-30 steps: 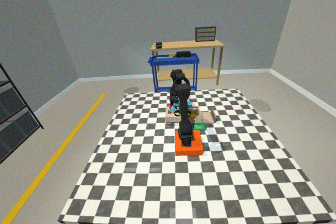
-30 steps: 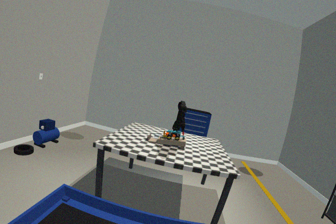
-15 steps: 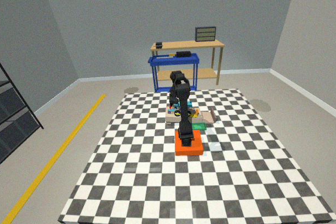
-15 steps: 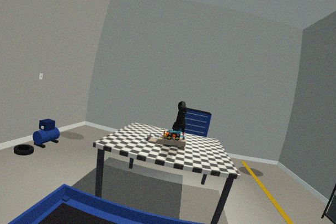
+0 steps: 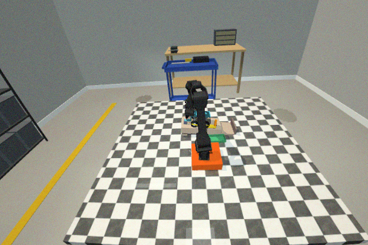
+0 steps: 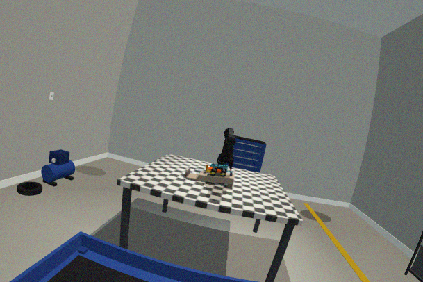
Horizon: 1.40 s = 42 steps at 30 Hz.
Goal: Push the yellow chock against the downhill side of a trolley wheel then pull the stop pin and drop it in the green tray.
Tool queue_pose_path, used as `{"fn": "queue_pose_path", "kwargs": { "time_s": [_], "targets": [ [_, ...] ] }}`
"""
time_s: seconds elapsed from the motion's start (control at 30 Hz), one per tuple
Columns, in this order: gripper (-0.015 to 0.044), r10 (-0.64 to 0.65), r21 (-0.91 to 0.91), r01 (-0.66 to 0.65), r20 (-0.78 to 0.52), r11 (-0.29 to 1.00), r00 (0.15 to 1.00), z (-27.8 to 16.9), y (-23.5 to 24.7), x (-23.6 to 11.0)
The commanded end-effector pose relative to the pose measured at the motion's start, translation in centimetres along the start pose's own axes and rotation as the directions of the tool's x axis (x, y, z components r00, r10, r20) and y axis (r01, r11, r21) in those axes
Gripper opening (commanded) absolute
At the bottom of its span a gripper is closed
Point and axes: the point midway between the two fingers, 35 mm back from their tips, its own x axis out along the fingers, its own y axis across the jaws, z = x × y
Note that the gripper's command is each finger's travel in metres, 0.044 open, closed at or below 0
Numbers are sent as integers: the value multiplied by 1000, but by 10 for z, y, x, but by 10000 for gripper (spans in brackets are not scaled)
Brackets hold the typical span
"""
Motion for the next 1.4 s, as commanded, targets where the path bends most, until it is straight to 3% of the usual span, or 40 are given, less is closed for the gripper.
{"fn": "queue_pose_path", "kwargs": {
  "time_s": [0.0,0.3,0.43,0.77,1.37],
  "targets": [
    [190,-13,8,13,-3,1000,1000,1,-2,9],
    [190,-13,8,13,-3,1000,1000,1,-3,15],
    [85,-4,1,4,0,1000,1000,0,-2,11],
    [0,-4,1,4,0,1000,1000,0,-2,11],
    [0,-13,8,13,-2,1000,1000,-1,-4,-1]
  ]
}}
